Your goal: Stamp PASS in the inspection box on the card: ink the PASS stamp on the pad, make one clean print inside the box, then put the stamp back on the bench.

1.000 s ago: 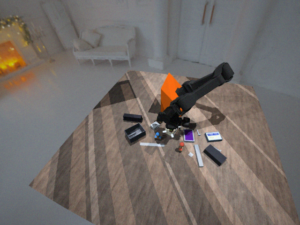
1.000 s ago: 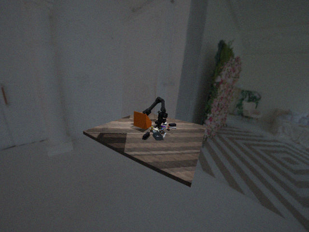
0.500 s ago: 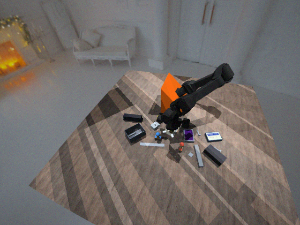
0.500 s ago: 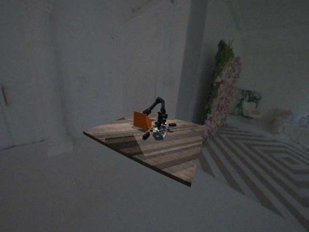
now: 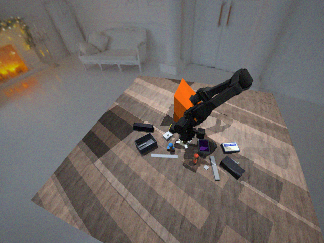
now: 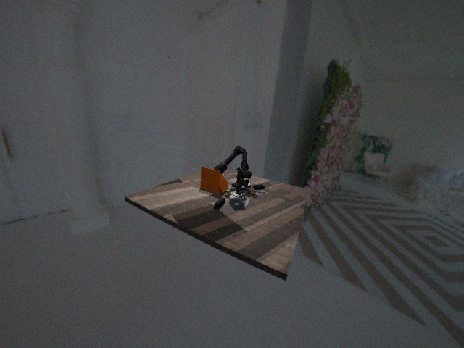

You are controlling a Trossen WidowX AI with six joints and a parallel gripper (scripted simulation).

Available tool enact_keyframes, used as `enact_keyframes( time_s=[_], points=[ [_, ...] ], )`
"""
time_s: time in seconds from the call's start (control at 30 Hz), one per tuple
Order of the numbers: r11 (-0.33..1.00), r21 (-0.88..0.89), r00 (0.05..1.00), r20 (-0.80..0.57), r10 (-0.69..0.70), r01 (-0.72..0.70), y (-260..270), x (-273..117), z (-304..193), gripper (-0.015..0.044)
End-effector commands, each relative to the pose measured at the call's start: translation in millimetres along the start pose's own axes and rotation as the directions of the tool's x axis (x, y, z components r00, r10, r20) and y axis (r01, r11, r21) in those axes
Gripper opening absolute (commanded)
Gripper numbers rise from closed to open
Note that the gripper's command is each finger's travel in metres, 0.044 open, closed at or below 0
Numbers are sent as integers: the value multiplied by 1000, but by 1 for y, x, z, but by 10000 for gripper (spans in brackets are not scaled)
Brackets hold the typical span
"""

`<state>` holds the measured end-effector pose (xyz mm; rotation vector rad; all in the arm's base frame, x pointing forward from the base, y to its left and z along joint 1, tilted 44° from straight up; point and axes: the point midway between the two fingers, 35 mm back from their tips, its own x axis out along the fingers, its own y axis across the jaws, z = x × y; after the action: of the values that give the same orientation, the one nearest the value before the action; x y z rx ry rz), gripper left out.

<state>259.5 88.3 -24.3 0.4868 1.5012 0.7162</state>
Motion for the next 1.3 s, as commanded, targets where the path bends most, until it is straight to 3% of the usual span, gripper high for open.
enact_keyframes(
  time_s=[0.0, 1.27],
  points=[
    [1000, 4, 1000, 0, 4, -4, 1, 1, -1, 0],
    [1000, 4, 1000, 0, 5, -5, 1, 5, -1, 0]
  ],
)
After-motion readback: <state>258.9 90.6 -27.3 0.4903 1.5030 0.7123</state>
